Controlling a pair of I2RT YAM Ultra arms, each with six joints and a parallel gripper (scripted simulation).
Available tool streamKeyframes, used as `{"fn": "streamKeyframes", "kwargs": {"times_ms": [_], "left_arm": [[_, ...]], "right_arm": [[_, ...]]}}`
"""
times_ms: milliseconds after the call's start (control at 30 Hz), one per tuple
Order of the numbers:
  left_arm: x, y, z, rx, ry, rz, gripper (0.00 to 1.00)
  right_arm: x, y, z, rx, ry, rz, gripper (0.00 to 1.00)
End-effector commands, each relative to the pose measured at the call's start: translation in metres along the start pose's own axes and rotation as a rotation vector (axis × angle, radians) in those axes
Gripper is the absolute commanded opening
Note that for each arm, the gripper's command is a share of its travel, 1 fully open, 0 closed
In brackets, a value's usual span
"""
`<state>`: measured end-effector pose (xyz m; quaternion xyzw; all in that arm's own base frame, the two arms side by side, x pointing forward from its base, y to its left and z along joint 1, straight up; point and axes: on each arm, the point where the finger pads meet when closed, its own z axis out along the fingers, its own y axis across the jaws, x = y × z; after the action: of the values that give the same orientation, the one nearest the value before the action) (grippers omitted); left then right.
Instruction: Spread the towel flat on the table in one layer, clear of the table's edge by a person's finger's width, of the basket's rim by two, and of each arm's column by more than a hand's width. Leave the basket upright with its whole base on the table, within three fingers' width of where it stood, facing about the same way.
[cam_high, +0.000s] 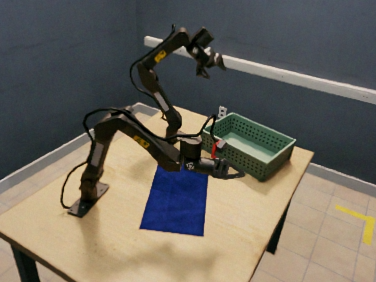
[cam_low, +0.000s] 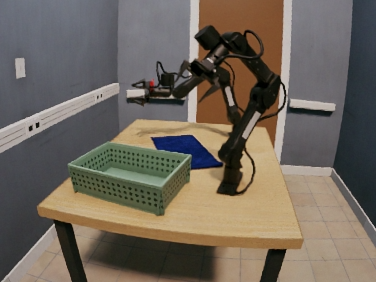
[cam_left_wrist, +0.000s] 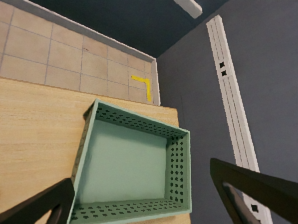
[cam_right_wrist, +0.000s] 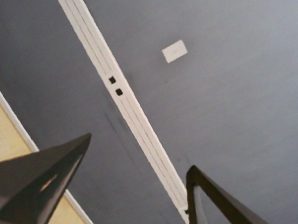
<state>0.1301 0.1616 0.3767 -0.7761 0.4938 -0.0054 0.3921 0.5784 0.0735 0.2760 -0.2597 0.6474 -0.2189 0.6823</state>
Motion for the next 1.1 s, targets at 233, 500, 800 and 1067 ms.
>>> {"fn": "streamKeyframes", "kwargs": {"times_ms": [233,500,800,1067], "left_arm": [[-0.001,-0.001,-0.001,0.007,-0.003,-0.001,1.00],[-0.001,-0.001,-0.001,0.007,-0.003,-0.001,1.00],[-0.004,-0.049,0.034,0.212,-0.066,0.265,1.00],[-0.005,-0.085,0.056,0.336,-0.149,0.463,1.00]], "right_arm": [[-0.006,-0.005,-0.001,0.011,-0.013,0.002,1.00],[-0.006,-0.005,-0.001,0.011,-0.013,0.002,1.00],[-0.049,-0.046,-0.067,-0.027,-0.013,0.285,1.00],[-0.082,-0.075,-0.144,-0.055,-0.016,0.523,1.00]]}}
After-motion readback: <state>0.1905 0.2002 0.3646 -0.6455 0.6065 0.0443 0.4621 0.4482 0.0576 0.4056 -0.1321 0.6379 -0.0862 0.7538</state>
